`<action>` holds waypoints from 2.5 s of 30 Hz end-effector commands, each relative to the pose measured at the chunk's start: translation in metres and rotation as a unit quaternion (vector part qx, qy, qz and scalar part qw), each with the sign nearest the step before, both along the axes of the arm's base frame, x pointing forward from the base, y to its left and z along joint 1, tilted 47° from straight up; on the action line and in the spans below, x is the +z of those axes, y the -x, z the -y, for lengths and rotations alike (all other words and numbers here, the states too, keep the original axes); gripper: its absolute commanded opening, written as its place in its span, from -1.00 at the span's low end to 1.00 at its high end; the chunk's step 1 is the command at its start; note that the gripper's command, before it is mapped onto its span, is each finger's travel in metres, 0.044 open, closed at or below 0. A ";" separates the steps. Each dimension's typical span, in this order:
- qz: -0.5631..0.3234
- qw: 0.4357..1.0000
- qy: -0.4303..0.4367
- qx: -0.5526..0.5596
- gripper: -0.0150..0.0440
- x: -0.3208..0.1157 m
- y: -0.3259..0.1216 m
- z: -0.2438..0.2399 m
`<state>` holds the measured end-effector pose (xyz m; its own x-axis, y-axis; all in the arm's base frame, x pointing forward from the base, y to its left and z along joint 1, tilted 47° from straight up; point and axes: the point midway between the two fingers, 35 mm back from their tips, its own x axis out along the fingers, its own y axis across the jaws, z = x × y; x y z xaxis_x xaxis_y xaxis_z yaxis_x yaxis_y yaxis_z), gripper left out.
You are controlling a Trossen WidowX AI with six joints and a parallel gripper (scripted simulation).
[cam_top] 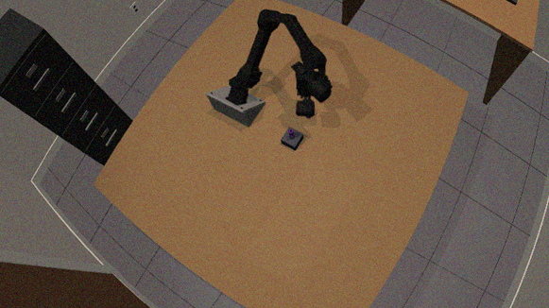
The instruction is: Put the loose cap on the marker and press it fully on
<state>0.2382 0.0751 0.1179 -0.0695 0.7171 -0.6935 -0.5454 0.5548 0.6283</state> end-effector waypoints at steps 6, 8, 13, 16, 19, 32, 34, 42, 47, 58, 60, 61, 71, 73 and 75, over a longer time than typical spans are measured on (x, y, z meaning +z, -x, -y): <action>-0.005 1.000 -0.006 0.003 0.32 -0.021 0.003 -0.025; -0.005 1.000 -0.006 0.003 0.32 -0.027 0.003 -0.032; -0.005 1.000 -0.007 0.003 0.32 -0.030 0.003 -0.037; -0.005 1.000 -0.006 0.003 0.32 -0.034 0.003 -0.040; -0.005 1.000 -0.006 0.003 0.32 -0.037 0.003 -0.043; -0.005 1.000 -0.006 0.003 0.32 -0.052 0.004 -0.058; -0.005 1.000 -0.006 0.003 0.32 -0.054 0.004 -0.061; -0.005 1.000 -0.007 0.003 0.32 -0.062 0.006 -0.070; -0.005 1.000 -0.008 0.003 0.32 -0.065 0.007 -0.074; -0.005 1.000 -0.008 0.003 -0.20 -0.065 0.006 -0.074; -0.005 1.000 -0.008 0.003 -0.24 -0.065 0.006 -0.074; -0.005 1.000 -0.008 0.003 -0.33 -0.065 0.006 -0.074; -0.004 1.000 -0.005 0.003 -0.49 -0.051 0.002 -0.057; -0.004 1.000 -0.005 0.003 -0.49 -0.048 0.002 -0.054; -0.004 1.000 -0.005 0.003 -0.49 -0.045 0.001 -0.050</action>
